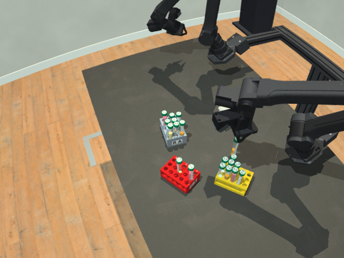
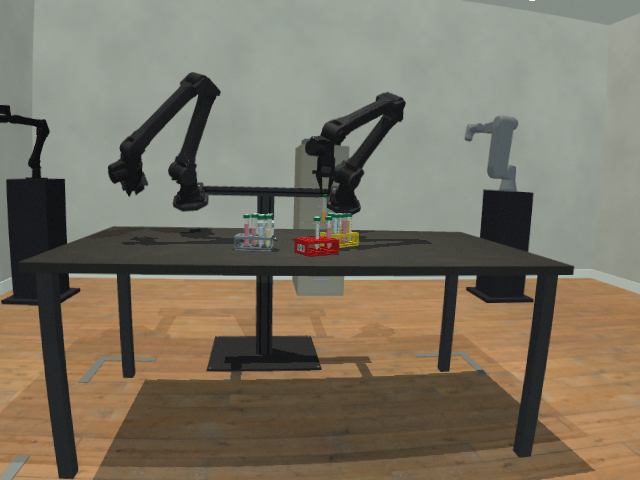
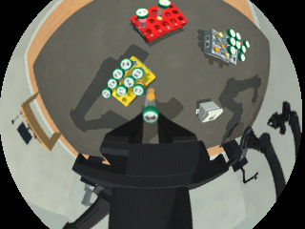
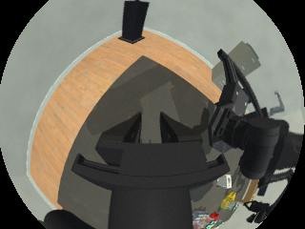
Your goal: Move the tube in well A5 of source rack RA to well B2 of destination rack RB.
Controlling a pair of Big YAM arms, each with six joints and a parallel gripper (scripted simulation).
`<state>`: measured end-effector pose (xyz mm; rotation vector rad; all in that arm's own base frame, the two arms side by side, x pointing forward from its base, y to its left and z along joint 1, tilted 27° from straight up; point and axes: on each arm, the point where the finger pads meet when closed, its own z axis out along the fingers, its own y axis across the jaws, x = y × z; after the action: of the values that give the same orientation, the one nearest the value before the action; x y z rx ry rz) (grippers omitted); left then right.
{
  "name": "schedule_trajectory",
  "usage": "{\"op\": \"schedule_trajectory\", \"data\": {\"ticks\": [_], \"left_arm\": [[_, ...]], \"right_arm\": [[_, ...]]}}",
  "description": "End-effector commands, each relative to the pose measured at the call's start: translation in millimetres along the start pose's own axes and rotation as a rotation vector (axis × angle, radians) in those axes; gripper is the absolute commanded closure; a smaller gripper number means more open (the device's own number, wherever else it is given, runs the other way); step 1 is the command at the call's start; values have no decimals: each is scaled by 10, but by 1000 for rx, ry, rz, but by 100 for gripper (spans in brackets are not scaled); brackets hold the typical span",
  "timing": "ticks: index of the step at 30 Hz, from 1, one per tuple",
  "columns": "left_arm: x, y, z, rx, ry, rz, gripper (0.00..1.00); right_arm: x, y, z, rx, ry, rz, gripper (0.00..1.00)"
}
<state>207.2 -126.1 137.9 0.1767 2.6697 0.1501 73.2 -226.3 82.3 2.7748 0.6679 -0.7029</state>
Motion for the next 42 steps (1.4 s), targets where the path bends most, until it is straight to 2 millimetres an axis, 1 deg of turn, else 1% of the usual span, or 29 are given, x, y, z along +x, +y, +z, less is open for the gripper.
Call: {"op": "schedule_trajectory", "data": {"ticks": [1,7,9,19,21,22,24,26,27,30,42], "left_arm": [[138,53,-22,-1,1,4,100],[312,152,-23,-1,1,4,100],[312,152,-23,-1,1,4,100],[583,307,-17,-2,2,4,100],[555,360,-7,-8,9,6,100],[476,350,-68,4,-4,-1,100],[324,311,-128,20,-28,-13,100],[324,311,-128,20,-28,-13,100],[270,317,-172,29,-41,-19,100],[221,362,-198,34,-52,-23,100],[90,507,-212,22,-49,-17,100]], "right_arm": [[-20,71,-54,-15,3,10,70],[-20,71,-54,-15,3,10,70],[-20,71,-54,-15,3,10,70],[-20,71,-54,-15,3,10,70],[-20,71,-54,-15,3,10,70],[-20,71,-54,-15,3,10,70],[-20,71,-54,-15,3,10,70],[-20,71,-54,-15,3,10,70],[-20,71,-54,-15,3,10,70],[-20,71,-54,-15,3,10,70],[-20,71,-54,-15,3,10,70]]}}
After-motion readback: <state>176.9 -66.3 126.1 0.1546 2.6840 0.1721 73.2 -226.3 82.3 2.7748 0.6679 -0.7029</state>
